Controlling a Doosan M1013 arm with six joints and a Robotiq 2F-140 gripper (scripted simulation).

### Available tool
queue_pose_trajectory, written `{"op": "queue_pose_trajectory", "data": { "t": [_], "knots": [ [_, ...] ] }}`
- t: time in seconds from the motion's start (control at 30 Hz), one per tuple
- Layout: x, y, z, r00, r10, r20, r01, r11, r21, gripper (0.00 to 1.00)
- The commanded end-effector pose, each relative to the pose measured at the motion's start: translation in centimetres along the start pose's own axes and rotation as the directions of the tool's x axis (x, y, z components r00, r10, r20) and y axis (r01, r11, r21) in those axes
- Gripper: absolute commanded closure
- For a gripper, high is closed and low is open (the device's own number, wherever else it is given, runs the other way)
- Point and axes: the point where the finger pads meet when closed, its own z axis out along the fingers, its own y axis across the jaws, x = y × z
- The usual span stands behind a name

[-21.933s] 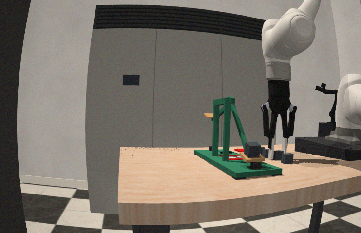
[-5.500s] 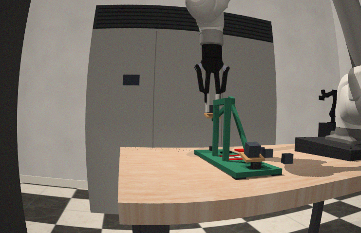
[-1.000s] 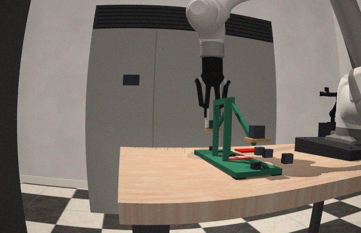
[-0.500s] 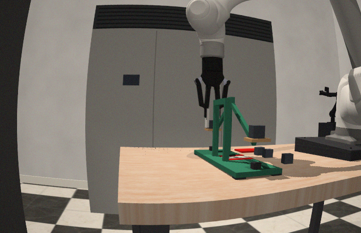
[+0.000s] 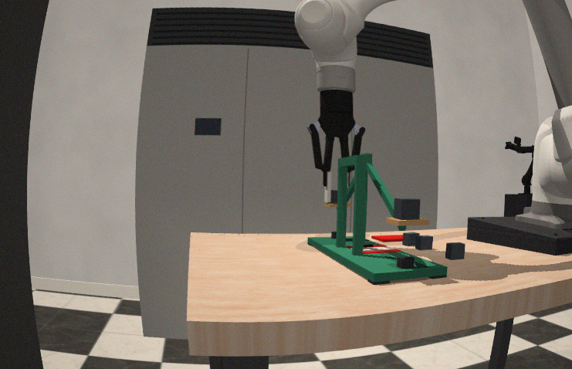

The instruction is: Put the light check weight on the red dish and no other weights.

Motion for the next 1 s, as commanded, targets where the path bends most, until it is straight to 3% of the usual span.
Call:
{"op": "queue_pose_trajectory", "data": {
  "t": [0.0, 0.3, 0.8, 0.97],
  "knots": [
    [-0.5, 0.0, 0.2, 1.0, 0.003, 0.005, -0.003, 1.0, 0.0, 0.71],
    [-0.5, 0.0, 0.2, 1.0, 0.003, 0.005, -0.003, 1.0, 0.0, 0.65],
    [-0.5, 0.0, -0.1, 1.0, 0.003, 0.005, -0.003, 1.0, 0.0, 0.65],
    [-0.5, 0.0, -1.6, 1.0, 0.003, 0.005, -0.003, 1.0, 0.0, 0.65]
  ]
}}
